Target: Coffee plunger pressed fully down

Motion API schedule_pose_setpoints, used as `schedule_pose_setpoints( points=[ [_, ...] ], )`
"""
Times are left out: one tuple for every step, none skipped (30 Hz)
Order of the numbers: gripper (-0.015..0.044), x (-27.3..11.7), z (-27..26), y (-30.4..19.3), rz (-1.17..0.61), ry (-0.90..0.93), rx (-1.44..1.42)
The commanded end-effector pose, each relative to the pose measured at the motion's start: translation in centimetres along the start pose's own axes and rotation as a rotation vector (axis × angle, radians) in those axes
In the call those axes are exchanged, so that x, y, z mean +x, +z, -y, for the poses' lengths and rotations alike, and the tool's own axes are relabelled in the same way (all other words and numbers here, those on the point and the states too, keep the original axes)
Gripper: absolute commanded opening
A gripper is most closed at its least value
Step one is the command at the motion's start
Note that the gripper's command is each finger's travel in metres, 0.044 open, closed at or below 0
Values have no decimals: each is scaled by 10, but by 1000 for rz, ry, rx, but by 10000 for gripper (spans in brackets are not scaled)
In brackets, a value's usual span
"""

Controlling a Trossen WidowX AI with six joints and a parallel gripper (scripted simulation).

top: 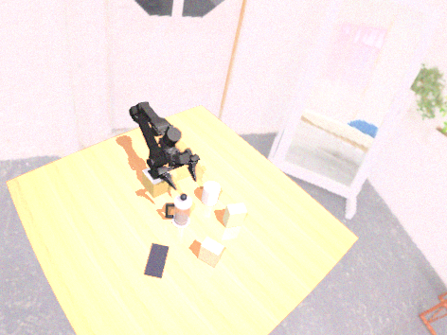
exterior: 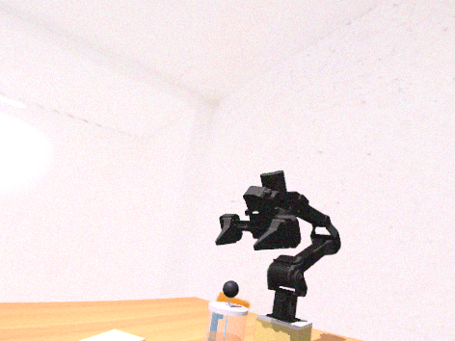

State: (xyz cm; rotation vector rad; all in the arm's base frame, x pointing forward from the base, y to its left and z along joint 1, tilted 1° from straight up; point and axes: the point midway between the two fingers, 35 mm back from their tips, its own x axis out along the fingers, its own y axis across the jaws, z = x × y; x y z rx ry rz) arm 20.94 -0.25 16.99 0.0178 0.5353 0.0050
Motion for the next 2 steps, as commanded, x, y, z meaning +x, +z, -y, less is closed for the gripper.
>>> schedule_pose_setpoints(
  points=[
    [440, -1, -1, 0, 2, 4, -4],
    [440, -1, -1, 0, 2, 4, -4]
  ],
)
